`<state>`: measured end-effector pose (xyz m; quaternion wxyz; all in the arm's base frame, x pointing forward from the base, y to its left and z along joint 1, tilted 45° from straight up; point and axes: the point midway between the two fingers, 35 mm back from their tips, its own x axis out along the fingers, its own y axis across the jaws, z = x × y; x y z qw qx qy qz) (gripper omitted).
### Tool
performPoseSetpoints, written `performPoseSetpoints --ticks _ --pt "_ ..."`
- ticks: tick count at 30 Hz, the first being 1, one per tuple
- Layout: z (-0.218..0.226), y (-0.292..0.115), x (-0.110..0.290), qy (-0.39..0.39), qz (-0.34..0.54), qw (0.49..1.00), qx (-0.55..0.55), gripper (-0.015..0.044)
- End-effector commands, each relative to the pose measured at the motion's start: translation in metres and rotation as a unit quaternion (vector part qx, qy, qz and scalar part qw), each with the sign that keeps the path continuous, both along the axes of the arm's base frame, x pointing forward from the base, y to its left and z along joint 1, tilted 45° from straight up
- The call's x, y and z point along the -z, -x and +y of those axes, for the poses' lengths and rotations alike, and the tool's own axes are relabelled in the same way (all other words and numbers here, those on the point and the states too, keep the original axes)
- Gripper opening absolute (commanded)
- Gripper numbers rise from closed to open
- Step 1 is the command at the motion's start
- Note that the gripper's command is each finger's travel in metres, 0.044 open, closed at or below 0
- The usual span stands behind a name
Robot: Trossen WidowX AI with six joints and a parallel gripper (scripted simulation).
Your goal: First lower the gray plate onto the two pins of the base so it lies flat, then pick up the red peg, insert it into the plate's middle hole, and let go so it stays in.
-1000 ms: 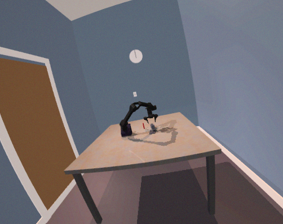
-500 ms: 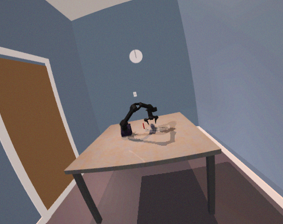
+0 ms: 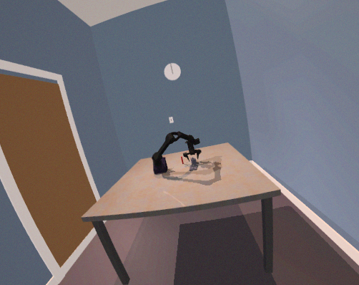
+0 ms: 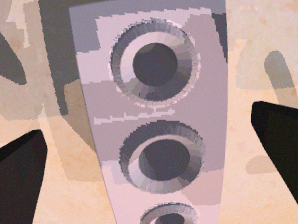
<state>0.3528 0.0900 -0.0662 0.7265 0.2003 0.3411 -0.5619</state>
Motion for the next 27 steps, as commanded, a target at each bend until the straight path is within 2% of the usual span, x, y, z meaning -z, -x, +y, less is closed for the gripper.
performPoseSetpoints --ticks 1,8,21,27 --pt "-0.0067 0.0 0.0059 0.003 0.002 1.0 -0.001 0.044" --pt "-0.0131 -0.0005 0.0119 0.003 0.002 1.0 -0.001 0.044" --pt "-0.0131 -0.0005 0.0119 0.003 0.002 1.0 -0.001 0.0099" --pt "-0.0131 -0.0005 0.0119 0.003 0.002 1.0 -0.001 0.0059"
